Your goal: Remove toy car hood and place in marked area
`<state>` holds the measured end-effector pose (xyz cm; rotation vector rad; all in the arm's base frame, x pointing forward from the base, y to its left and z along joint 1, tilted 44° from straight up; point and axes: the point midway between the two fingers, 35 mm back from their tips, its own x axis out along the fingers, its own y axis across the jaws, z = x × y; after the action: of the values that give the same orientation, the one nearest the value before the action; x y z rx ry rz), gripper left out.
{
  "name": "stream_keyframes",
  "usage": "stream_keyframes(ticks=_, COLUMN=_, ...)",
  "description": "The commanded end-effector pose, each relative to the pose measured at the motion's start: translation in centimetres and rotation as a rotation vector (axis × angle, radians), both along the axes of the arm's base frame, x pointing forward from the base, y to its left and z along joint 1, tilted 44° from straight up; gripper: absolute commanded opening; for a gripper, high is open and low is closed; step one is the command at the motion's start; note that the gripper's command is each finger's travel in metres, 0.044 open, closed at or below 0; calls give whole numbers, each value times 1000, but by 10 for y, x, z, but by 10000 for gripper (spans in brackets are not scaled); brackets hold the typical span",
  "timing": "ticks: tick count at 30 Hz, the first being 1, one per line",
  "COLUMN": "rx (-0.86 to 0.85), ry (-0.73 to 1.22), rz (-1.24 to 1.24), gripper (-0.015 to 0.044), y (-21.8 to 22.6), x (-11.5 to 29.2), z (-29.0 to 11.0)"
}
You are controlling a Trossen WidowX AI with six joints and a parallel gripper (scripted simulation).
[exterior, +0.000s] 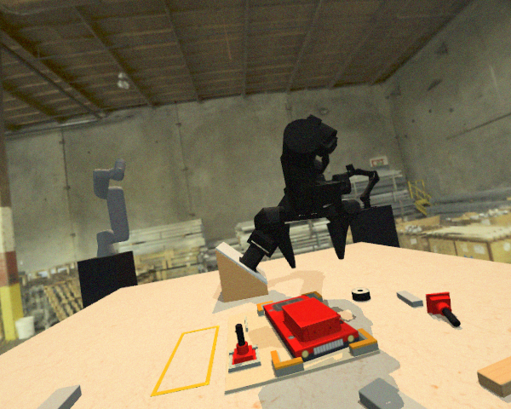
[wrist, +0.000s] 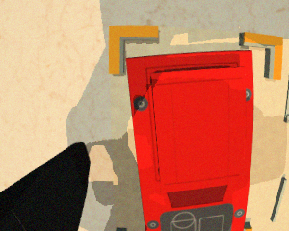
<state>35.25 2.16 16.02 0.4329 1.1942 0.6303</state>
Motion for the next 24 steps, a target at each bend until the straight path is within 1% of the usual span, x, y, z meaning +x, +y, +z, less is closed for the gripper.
stream_keyframes(ticks=1, rx=35, ry=178, rz=73, gripper=440, y=-2, x=-22, z=-42)
stream_keyframes(ticks=11, rx=35, ry=178, rz=73, gripper=440, y=0, x=-19, z=-41)
stream_keyframes(ticks=24, rx=34, ry=177, rz=73, gripper=440, y=8, x=-18, z=-50)
